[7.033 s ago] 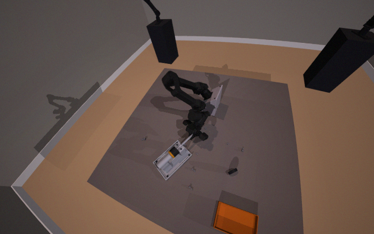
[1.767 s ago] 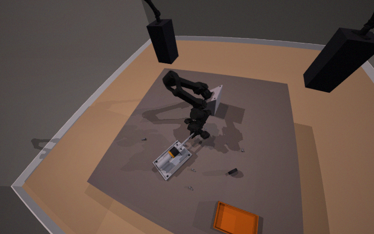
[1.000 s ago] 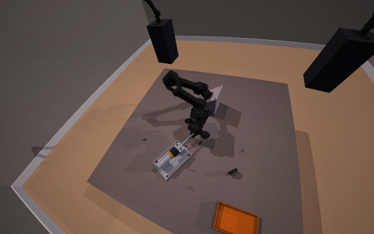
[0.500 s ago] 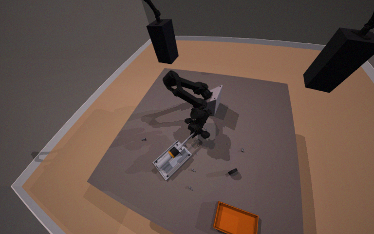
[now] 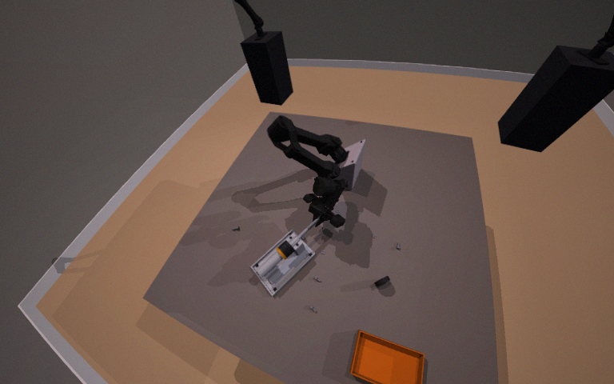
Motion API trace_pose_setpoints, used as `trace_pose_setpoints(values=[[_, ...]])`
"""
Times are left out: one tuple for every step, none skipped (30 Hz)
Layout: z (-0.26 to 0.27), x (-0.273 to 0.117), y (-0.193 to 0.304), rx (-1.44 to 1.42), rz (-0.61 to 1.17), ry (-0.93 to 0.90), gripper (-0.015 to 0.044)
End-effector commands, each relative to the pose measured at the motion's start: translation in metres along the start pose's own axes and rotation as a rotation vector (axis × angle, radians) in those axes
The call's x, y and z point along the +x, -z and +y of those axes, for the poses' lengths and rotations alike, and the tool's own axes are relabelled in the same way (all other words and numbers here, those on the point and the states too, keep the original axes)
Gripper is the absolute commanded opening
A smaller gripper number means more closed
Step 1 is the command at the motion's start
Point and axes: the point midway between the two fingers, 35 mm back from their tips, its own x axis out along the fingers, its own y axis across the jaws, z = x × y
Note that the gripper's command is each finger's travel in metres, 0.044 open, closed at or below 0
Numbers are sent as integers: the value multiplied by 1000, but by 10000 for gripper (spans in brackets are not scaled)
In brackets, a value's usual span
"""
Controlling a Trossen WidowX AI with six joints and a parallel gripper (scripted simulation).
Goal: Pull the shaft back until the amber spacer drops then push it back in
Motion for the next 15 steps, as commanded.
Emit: trace_pose_setpoints(values=[[-1,-1,1,0,2,5,0],[-1,-1,1,-1,2,5,0],[-1,-1,1,-1,2,5,0],[-1,-1,1,-1,2,5,0],[-1,-1,1,-1,2,5,0],[-1,-1,2,-1,2,5,0],[-1,-1,2,-1,2,5,0],[-1,-1,2,-1,2,5,0],[-1,-1,2,-1,2,5,0],[-1,-1,2,-1,2,5,0],[-1,-1,2,-1,2,5,0],[-1,-1,2,-1,2,5,0],[-1,-2,2,-1,2,5,0],[-1,-2,2,-1,2,5,0],[-1,-2,2,-1,2,5,0]])
